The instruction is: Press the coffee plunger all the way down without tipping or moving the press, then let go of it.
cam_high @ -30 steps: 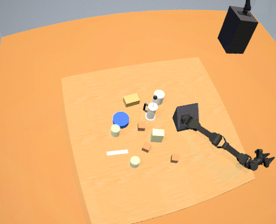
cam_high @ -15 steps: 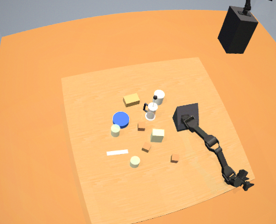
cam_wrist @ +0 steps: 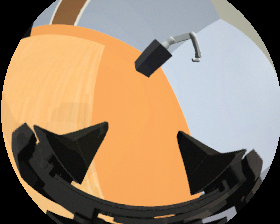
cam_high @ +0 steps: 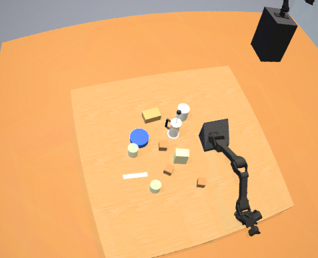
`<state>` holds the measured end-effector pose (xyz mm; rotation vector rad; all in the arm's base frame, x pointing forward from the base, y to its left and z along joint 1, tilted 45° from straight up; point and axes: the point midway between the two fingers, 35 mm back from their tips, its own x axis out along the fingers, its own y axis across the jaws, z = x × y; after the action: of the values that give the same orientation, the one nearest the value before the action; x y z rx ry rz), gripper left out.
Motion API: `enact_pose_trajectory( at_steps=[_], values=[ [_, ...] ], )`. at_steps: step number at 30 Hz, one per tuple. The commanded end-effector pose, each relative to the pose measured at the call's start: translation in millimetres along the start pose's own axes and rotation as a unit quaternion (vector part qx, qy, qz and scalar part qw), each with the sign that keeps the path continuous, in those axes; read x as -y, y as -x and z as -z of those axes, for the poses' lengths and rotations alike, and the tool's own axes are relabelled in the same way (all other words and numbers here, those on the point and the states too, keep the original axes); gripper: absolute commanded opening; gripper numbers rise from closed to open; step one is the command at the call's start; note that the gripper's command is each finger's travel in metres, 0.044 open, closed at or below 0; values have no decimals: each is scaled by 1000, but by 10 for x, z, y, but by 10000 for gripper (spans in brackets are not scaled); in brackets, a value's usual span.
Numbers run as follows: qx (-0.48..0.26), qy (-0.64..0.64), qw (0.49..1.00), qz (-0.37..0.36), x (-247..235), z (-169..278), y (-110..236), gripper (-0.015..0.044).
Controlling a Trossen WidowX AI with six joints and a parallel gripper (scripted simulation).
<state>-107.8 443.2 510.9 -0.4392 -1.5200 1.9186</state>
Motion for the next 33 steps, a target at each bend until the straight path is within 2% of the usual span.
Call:
enact_pose_trajectory(
  at_steps=[1,9,18,26,33],
  values=[
    [-57,-24,998,12,100,327,308,440],
    [-201,-99,974,33,108,1165,1254,440],
    [-363,-203,906,81,-68,1917,2685,440],
    [-482,-295,810,156,-328,2101,4071,440],
    [-559,-379,697,242,-712,1906,5285,440]
  ],
)
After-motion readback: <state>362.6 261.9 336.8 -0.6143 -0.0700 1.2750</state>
